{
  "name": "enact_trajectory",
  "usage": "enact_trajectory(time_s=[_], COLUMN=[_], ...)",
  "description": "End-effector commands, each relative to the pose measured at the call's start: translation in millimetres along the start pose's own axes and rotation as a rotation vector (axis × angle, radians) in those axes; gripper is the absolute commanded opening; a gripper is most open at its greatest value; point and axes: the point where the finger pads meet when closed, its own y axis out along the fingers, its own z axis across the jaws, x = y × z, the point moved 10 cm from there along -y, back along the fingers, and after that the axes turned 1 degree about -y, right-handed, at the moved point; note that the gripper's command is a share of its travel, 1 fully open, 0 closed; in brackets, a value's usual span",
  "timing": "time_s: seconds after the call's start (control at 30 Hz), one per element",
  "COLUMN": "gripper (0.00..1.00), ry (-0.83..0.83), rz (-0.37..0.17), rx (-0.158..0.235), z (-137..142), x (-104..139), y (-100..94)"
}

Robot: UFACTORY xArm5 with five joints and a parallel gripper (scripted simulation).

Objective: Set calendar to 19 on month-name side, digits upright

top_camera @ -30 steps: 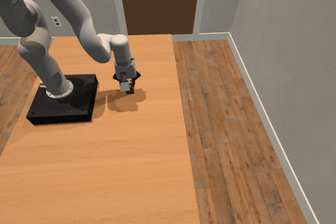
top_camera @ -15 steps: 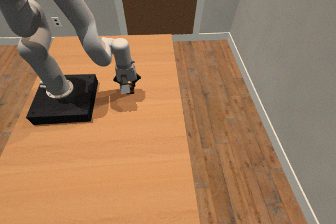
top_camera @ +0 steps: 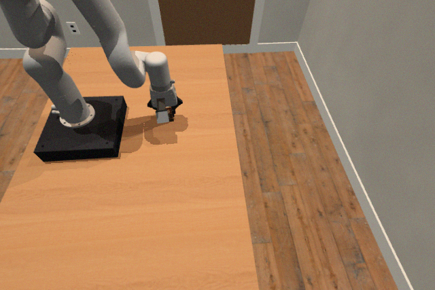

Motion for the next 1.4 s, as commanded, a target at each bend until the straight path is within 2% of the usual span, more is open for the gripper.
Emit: enact_trajectory(time_s=[0.0, 0.97, 1.0, 1.37], gripper=[0.49, 0.49, 0.29, 0.29], ry=[0.0, 0.0, 0.0, 0.0], rz=[0.0, 0.0, 0.0, 0.0], rx=[-0.003, -0.003, -0.003, -0.003], z=[-0.8, -0.8, -0.8, -0.8], x=[0.0, 0.0, 0.0, 0.0], y=[-0.6, -0.6, -0.6, -0.6])
